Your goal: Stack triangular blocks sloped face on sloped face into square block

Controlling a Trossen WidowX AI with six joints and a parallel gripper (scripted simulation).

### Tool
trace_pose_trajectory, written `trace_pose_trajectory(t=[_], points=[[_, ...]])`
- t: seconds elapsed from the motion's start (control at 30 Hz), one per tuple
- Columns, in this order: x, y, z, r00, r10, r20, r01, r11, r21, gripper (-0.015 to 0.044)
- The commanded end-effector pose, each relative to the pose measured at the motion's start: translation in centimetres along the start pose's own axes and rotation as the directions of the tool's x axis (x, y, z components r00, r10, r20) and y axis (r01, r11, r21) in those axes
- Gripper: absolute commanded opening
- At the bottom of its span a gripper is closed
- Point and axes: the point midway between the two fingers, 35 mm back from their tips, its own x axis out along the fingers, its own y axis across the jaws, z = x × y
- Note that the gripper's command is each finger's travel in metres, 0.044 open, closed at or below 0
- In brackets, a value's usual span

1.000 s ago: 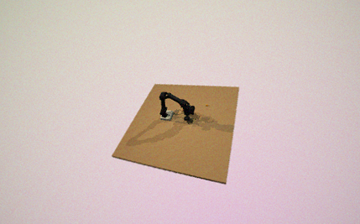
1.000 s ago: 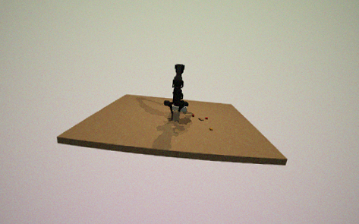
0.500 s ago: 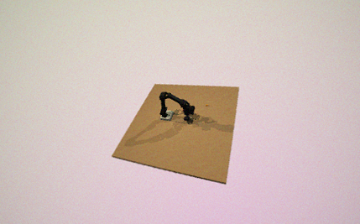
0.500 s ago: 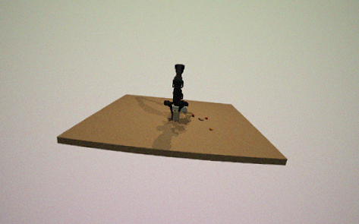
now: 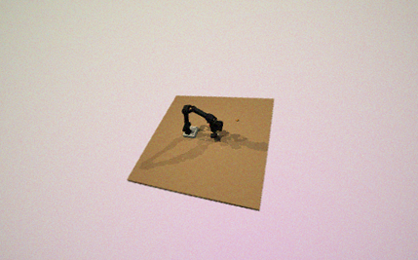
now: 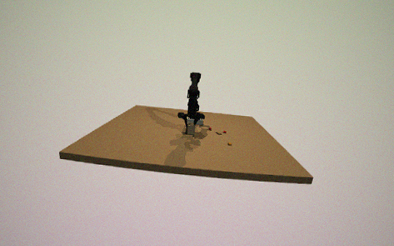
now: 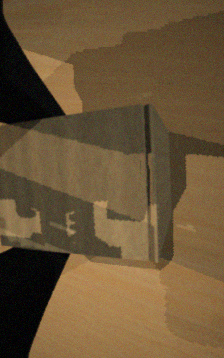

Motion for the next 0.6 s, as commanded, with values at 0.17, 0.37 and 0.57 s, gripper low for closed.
trace_pose_trajectory(t=[0.17,0.37,0.57], points=[[0.06,-0.03,0.03,1.0,-0.004,0.005,0.004,1.0,0.005,0.0],[0.07,-0.03,0.02,1.0,-0.005,0.006,0.005,1.0,0.005,0.0],[0.08,-0.02,0.02,1.0,-0.005,0.006,0.005,1.0,0.005,0.0]])
